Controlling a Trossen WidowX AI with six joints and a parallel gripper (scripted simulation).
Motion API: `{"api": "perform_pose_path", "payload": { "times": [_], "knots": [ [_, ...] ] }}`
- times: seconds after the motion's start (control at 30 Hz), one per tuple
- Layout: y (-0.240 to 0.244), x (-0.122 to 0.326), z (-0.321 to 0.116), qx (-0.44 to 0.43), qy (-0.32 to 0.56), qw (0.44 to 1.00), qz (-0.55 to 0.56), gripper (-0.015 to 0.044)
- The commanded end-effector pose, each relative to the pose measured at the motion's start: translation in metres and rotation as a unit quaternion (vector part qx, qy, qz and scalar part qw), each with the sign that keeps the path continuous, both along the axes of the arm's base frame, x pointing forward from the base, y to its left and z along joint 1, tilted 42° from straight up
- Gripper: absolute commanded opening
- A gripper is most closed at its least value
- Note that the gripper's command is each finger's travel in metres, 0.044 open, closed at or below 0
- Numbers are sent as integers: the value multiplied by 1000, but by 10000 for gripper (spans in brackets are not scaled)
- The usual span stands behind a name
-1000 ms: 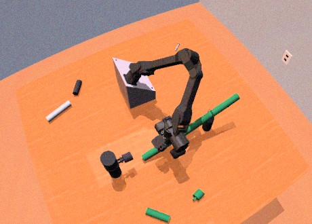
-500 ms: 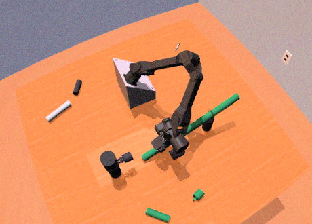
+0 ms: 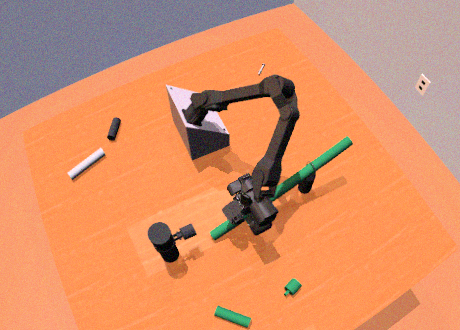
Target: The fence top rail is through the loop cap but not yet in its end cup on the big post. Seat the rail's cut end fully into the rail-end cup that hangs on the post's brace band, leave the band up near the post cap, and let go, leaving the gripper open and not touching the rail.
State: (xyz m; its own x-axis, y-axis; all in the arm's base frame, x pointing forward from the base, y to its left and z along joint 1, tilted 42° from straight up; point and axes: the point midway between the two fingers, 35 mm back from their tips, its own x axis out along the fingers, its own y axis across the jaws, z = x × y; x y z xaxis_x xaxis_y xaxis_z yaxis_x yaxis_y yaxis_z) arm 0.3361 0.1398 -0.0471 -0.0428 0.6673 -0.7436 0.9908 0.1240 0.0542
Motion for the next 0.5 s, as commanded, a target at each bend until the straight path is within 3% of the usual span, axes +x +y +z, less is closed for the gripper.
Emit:
{"api": "perform_pose_path", "payload": {
  "times": [0.0, 0.17, 0.33, 0.47],
  "knots": [
    [1, 0, 0, 2, 0, 1000, -1, 156],
    [1, 0, 0, 2, 0, 1000, -1, 123],
    [-3, 0, 4, 2, 0, 1000, -1, 0],
    [-12, 1, 7, -18, -1, 1000, -5, 0]
  ]
}}
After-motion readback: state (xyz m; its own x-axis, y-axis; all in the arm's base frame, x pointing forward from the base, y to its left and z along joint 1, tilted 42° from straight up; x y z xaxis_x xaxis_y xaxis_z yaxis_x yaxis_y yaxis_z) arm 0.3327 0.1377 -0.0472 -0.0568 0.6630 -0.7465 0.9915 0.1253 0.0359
